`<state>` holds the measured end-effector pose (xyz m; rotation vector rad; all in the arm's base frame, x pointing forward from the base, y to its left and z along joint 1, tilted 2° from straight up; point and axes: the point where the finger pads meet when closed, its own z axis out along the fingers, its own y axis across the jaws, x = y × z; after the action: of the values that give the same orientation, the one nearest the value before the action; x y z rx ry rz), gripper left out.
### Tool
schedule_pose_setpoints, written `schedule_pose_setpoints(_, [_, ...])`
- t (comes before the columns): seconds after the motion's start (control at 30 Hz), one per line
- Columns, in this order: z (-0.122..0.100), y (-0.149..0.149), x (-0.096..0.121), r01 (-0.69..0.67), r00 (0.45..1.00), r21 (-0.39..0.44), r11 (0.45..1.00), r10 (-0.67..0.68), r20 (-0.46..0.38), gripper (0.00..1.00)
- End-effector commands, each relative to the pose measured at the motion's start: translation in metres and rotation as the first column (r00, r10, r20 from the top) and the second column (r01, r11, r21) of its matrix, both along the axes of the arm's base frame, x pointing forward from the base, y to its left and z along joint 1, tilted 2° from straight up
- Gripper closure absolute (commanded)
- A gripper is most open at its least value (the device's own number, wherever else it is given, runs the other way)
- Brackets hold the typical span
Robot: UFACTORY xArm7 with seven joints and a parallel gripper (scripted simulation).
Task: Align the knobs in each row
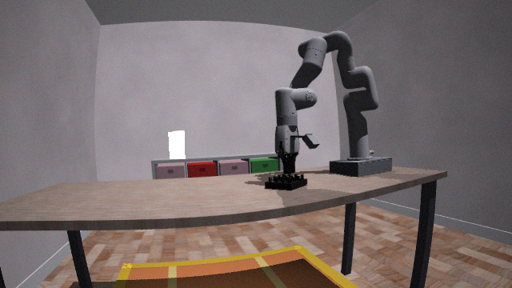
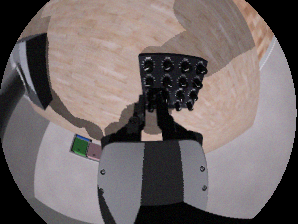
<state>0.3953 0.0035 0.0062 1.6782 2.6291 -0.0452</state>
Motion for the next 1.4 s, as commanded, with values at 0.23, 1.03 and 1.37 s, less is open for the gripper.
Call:
schedule_pose_setpoints(0.23, [0.001, 0.000, 0.001, 0.000, 1.000, 0.001, 1.000, 0.000, 0.004, 0.81])
schedule_pose_setpoints(1.03, [-0.009, 0.000, 0.002, 0.000, 1.000, 0.000, 1.000, 0.000, 0.004, 0.81])
schedule_pose_setpoints(1.37, [-0.011, 0.000, 0.002, 0.000, 1.000, 0.000, 1.000, 0.000, 0.004, 0.81])
